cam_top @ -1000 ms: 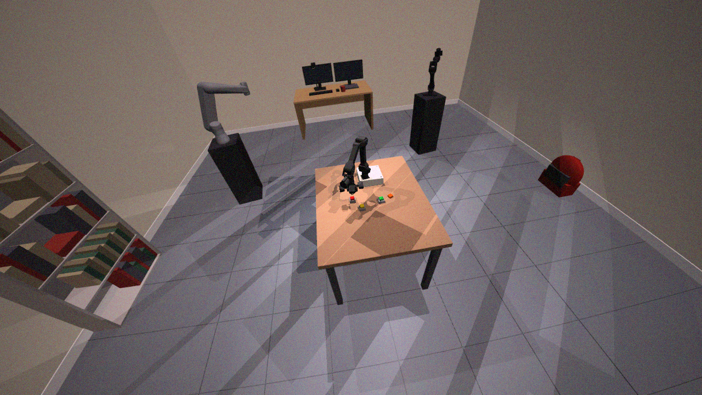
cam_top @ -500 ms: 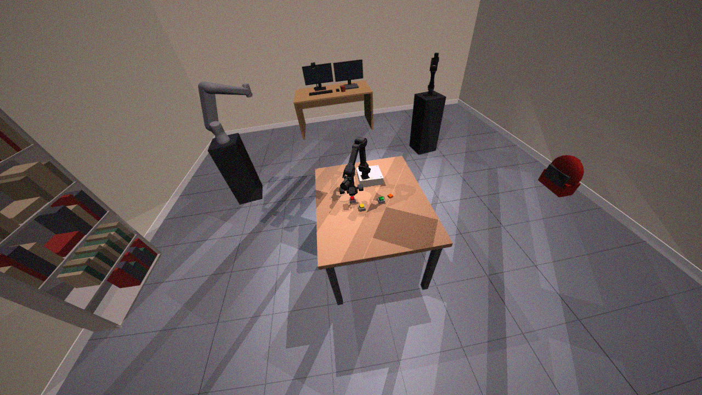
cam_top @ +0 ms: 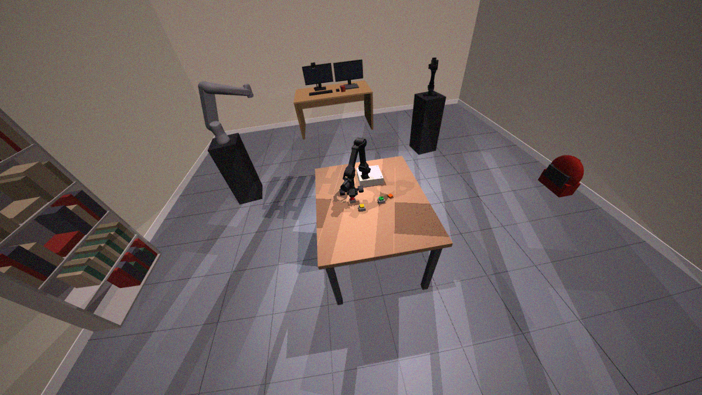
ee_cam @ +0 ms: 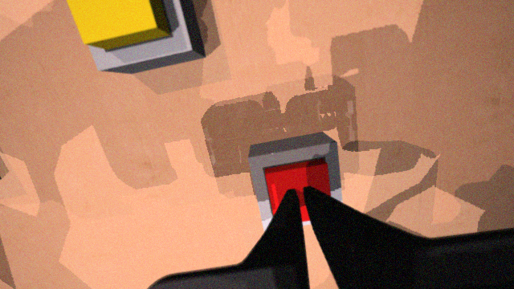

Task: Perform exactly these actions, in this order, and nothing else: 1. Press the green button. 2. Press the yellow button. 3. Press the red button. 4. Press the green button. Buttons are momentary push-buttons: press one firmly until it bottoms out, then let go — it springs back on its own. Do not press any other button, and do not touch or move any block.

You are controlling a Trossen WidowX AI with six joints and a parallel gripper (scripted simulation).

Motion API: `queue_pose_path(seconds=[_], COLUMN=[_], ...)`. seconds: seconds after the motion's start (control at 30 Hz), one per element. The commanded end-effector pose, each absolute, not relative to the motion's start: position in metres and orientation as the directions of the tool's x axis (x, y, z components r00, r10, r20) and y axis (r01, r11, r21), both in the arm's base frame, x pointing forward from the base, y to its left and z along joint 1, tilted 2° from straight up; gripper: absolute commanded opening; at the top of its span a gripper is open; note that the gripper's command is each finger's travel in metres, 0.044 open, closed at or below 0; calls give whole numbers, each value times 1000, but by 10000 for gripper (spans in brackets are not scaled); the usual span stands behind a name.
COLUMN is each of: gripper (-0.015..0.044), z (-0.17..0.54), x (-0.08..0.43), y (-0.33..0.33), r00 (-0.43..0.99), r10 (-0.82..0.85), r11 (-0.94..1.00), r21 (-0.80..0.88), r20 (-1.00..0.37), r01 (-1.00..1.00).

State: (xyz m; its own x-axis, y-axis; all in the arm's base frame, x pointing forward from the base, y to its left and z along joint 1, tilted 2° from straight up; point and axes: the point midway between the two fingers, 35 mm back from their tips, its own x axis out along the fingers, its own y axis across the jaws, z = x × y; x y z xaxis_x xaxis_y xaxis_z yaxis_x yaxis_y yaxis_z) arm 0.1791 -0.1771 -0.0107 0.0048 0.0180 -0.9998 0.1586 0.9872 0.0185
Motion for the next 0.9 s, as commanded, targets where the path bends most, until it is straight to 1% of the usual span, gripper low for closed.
queue_pose_path(seconds=[0.0,0.43,0.53,0.73,0.87], gripper=[20,20,20,20,20], z=[-12,-9,19,24,73], x=[179,179,179,179,180], y=[-177,-177,-178,-178,-180], r00=[4,5,4,4,4], r10=[16,18,16,16,15], r11=[988,987,988,988,988], r21=[16,18,16,16,16], r20=[-1000,-1000,-1000,-1000,-1000], r01=[153,158,154,153,153])
